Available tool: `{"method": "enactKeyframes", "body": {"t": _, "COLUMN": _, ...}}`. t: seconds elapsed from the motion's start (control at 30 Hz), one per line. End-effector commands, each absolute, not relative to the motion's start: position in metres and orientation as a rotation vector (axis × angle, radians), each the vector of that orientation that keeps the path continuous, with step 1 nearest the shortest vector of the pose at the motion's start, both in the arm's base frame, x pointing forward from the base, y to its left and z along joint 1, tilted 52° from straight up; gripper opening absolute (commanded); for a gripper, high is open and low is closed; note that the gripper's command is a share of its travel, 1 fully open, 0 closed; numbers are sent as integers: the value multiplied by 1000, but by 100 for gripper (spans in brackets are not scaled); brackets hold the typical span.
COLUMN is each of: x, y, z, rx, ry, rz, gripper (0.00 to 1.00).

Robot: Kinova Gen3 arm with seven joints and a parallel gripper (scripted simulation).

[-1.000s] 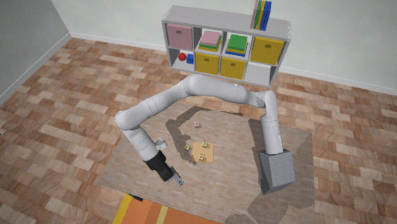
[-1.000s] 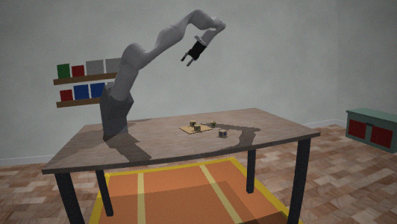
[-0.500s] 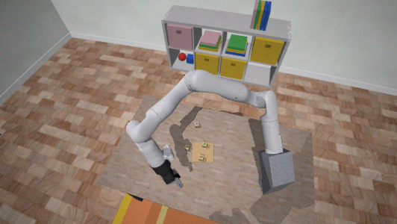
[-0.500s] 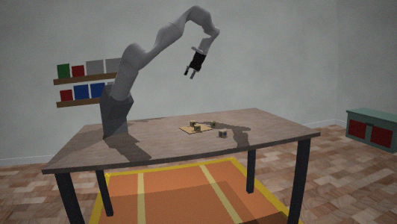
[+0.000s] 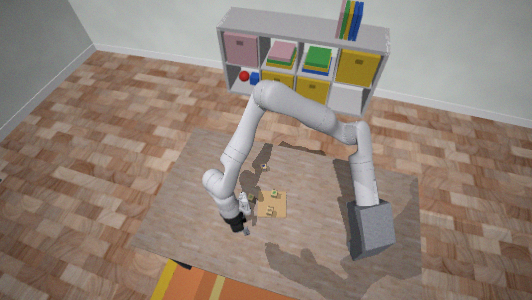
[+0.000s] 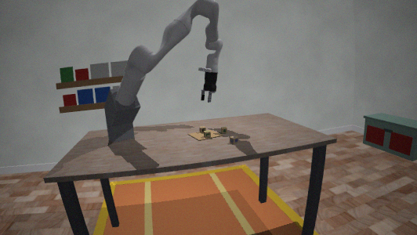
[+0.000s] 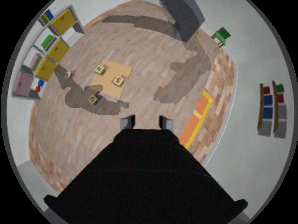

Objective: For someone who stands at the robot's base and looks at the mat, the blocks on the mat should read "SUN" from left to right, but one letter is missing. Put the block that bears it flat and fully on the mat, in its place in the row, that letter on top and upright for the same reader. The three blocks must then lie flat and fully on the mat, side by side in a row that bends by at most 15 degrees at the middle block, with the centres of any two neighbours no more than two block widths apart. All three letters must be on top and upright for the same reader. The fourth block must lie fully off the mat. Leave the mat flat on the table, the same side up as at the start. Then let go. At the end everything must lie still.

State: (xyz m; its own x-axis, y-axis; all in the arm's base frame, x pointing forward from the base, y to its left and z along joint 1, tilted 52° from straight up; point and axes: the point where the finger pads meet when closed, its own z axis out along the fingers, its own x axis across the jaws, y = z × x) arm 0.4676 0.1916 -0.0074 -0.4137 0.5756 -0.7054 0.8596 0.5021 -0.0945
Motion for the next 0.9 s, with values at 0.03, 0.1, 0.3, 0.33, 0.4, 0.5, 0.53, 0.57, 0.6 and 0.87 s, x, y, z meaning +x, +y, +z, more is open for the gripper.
{"method": "enactKeyframes", "body": {"t": 0.03, "x": 461, "y": 152, "z": 5, "rx": 1138, "ry": 2090, "rz": -609, "gripper": 100}}
{"method": "enactKeyframes", "body": {"t": 0.1, "x": 462, "y": 132, "z": 10, "rx": 1125, "ry": 2067, "rz": -600, "gripper": 100}}
{"method": "enactKeyframes", "body": {"t": 0.3, "x": 457, "y": 92, "z": 20, "rx": 1103, "ry": 2032, "rz": -583, "gripper": 100}}
{"method": "enactKeyframes", "body": {"t": 0.33, "x": 457, "y": 92, "z": 20, "rx": 1103, "ry": 2032, "rz": -583, "gripper": 100}}
{"method": "enactKeyframes", "body": {"t": 0.4, "x": 454, "y": 80, "z": 24, "rx": 1098, "ry": 2024, "rz": -579, "gripper": 100}}
{"method": "enactKeyframes", "body": {"t": 0.5, "x": 450, "y": 66, "z": 27, "rx": 1095, "ry": 2018, "rz": -574, "gripper": 100}}
{"method": "enactKeyframes", "body": {"t": 0.53, "x": 448, "y": 62, "z": 28, "rx": 1094, "ry": 2016, "rz": -573, "gripper": 100}}
{"method": "enactKeyframes", "body": {"t": 0.57, "x": 447, "y": 59, "z": 29, "rx": 1093, "ry": 2015, "rz": -572, "gripper": 100}}
{"method": "enactKeyframes", "body": {"t": 0.6, "x": 446, "y": 57, "z": 30, "rx": 1093, "ry": 2014, "rz": -571, "gripper": 100}}
{"method": "enactKeyframes", "body": {"t": 0.87, "x": 443, "y": 50, "z": 32, "rx": 1093, "ry": 2013, "rz": -569, "gripper": 100}}
